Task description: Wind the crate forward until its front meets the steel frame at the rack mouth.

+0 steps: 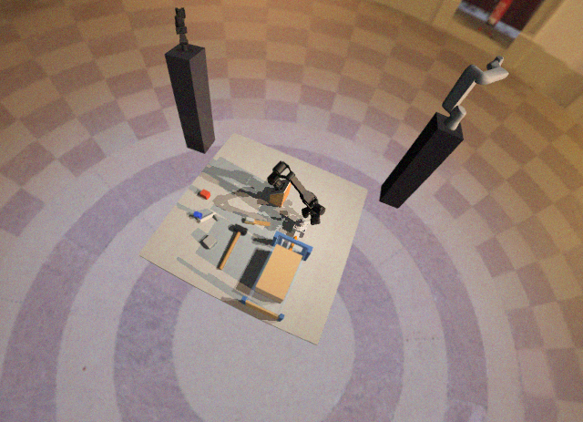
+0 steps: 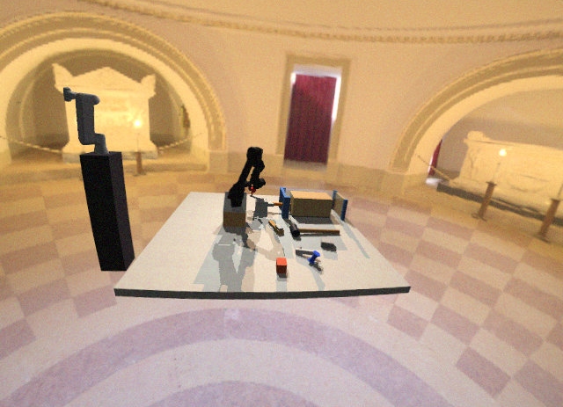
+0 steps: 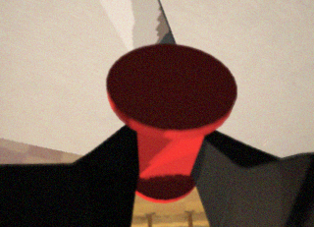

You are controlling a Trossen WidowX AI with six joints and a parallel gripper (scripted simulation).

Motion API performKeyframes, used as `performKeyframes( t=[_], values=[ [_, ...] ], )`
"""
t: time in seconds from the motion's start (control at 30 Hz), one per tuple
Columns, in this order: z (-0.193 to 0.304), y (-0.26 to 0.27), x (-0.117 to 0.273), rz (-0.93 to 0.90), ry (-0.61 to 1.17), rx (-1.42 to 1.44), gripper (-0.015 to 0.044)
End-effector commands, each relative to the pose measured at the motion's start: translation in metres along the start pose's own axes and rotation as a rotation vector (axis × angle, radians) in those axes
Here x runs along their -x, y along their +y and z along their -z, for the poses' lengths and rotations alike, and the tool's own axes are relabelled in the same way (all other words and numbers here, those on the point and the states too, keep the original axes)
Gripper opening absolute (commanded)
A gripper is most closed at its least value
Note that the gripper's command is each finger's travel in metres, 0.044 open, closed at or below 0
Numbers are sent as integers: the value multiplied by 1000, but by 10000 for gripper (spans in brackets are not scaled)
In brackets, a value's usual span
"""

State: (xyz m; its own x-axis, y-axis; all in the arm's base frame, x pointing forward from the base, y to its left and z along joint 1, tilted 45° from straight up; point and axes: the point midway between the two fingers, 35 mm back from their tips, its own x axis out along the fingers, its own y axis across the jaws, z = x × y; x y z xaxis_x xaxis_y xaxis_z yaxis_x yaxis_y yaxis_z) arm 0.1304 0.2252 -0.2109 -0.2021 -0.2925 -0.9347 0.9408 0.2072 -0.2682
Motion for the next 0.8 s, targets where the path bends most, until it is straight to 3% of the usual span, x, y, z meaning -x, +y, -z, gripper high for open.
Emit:
performKeyframes(
  t=[0.0, 0.77],
  values=[
    [-13, -18, 1, 36, -33, 0, 0],
    [-29, -35, 9, 37, -34, 0, 0]
  ],
)
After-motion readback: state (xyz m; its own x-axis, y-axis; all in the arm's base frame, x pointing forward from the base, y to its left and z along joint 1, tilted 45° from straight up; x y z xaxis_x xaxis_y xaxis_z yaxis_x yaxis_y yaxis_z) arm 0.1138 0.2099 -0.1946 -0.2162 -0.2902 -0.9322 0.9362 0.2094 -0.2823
